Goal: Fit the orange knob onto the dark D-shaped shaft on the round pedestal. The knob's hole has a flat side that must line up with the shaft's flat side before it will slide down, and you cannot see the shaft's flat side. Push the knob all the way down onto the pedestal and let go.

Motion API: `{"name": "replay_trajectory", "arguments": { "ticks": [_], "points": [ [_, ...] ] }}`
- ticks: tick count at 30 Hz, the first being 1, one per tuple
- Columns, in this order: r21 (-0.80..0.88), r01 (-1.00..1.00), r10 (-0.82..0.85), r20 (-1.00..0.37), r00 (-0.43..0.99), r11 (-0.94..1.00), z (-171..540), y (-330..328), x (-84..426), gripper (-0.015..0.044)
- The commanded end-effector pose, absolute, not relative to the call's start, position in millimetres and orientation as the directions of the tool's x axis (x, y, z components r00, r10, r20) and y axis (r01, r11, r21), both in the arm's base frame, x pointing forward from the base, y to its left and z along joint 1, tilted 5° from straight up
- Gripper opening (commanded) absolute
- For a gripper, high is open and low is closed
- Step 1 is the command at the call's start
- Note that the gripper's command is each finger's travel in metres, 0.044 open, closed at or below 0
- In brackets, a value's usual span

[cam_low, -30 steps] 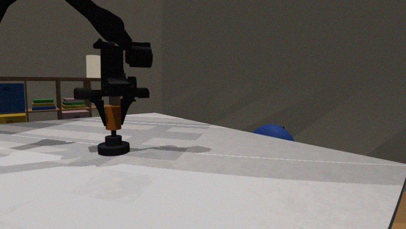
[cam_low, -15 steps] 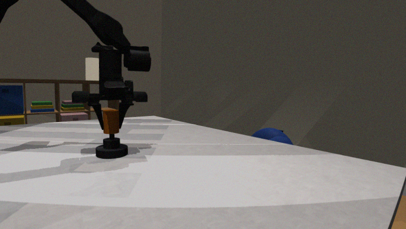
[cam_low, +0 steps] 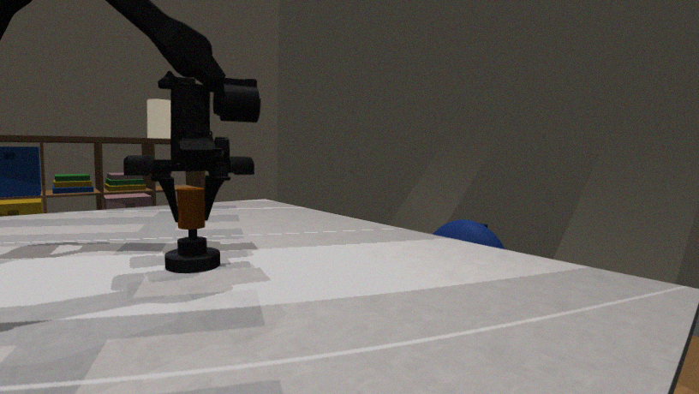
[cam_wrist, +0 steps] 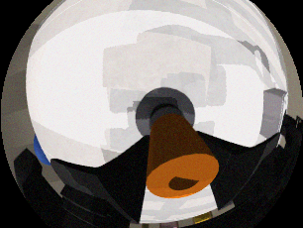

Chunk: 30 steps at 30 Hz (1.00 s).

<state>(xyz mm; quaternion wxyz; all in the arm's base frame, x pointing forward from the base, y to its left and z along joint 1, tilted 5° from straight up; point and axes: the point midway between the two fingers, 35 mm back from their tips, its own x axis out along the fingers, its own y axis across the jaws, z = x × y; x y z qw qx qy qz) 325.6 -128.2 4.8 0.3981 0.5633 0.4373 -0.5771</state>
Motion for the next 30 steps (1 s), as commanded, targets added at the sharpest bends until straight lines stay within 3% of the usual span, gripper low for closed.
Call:
{"name": "replay_trajectory", "arguments": {
  "ticks": [1, 7, 30],
  "points": [
    [-0.052, 0.944, 0.030, -0.999, -0.045, -0.327, 7.2, -129.0, 327.3, 0.0000],
    [-0.054, 0.868, 0.030, -0.999, -0.045, -0.494, 4.7, -128.6, 326.8, 0.0000],
    [-0.054, 0.868, 0.030, -0.999, -0.045, -0.494, 5.5, -128.9, 326.6, 0.0000]
  ]
}}
